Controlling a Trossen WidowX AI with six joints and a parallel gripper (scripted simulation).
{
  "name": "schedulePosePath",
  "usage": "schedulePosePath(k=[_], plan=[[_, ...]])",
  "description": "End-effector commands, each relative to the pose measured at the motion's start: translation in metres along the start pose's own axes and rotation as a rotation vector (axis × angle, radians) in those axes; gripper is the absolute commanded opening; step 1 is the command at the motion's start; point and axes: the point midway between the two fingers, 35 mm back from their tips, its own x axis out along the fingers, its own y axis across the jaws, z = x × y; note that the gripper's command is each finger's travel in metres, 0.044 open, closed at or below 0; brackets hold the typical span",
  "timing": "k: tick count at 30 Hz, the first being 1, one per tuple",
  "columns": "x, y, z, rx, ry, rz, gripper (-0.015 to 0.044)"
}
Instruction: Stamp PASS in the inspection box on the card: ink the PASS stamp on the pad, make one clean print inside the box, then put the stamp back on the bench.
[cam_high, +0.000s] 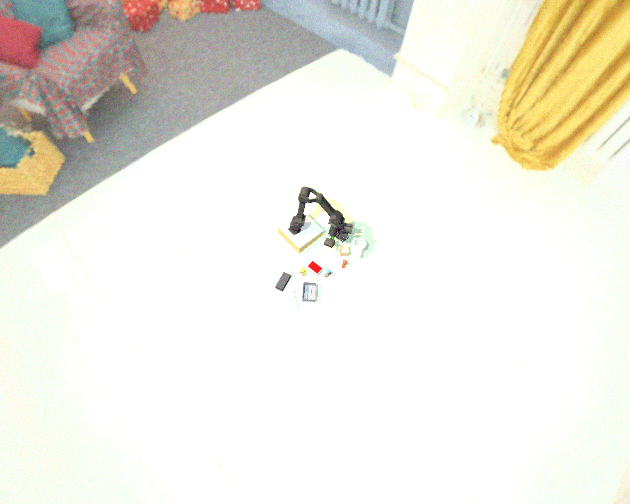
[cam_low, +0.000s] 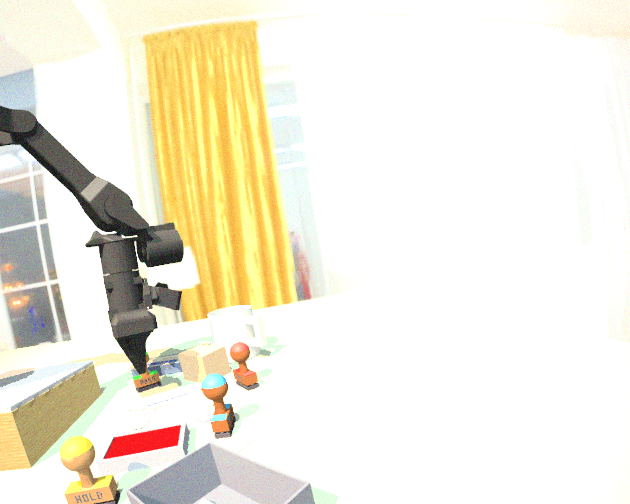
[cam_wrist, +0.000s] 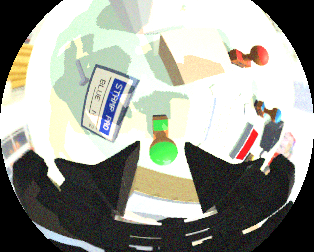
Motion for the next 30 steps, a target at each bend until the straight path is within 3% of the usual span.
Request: schedulePosePath(k=[1,4,6,30], plan=[[-0.048,0.0,0.01,-0.001,-0.03,0.002,0.0252],[-0.098,-0.001,0.004,0.001,-0.03,0.0,0.0252],[-0.109,-0.002,0.001,0.001,-0.03,0.0,0.0252],[-0.108,-0.001,0.001,0.005,-0.03,0.003,0.0252]])
